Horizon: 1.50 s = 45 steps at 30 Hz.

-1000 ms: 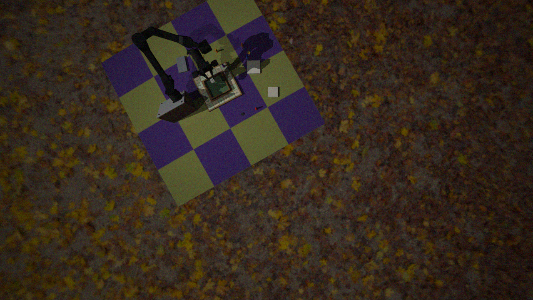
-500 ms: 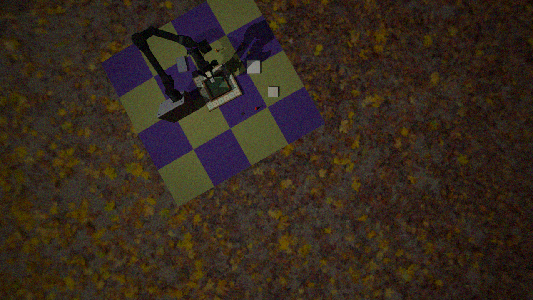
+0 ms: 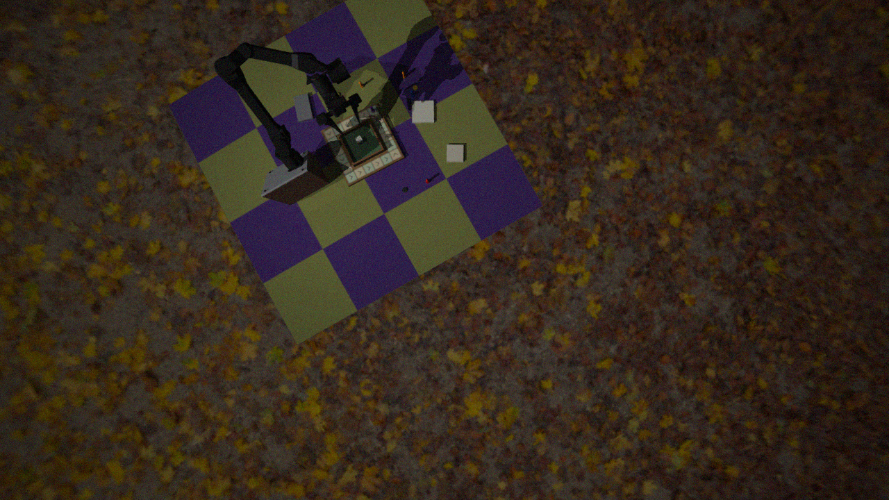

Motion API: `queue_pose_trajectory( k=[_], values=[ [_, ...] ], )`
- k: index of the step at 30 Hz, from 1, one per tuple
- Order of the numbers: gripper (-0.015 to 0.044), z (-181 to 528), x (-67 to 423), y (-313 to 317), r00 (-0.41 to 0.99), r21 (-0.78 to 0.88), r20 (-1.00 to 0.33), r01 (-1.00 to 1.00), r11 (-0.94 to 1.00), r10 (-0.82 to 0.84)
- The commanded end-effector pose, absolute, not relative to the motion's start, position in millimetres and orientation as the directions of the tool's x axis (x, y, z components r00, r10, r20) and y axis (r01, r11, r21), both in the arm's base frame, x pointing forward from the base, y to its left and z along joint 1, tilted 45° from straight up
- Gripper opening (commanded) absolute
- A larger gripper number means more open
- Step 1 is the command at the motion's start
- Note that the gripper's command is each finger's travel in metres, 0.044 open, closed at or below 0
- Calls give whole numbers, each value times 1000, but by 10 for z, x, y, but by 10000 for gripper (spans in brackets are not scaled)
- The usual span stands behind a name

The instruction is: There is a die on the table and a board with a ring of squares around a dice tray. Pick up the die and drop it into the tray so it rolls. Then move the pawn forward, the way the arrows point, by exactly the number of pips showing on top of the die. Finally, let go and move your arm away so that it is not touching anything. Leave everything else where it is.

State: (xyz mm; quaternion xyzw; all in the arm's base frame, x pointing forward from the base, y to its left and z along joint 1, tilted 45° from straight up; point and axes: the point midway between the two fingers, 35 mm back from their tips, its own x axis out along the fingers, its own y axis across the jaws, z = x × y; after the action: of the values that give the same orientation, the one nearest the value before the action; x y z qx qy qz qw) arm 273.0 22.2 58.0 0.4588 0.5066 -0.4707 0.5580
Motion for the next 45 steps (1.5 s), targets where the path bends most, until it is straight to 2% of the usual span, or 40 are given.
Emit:
queue_pose_trajectory(
  k=[1,4,6,8,13,14,15,17,19,24,26,28,45],
  values=[
    [440,441,2682,231,-37,-25,-997,986,162,68],
    [440,212,2650,307,-123,-54,-920,980,192,371],
    [440,132,2672,336,-116,-17,-817,984,177,565],
    [440,105,2708,335,-80,25,-729,989,144,679],
    [440,103,2714,333,-74,31,-718,990,138,693],
    [440,95,2684,315,-100,-4,-772,988,152,628],
    [440,95,2684,315,-100,-4,-772,988,152,628],
    [387,130,2778,373,-94,48,-771,977,206,630],
    [335,236,3023,557,-82,192,-765,918,347,639],
    [204,587,3550,1215,-67,533,-730,568,627,681],
    [200,691,3664,1416,-68,601,-716,446,664,694],
    [200,721,3701,1473,-69,617,-713,412,671,698],
    [200,608,3719,1590,-69,617,-712,412,670,699]
  ],
)
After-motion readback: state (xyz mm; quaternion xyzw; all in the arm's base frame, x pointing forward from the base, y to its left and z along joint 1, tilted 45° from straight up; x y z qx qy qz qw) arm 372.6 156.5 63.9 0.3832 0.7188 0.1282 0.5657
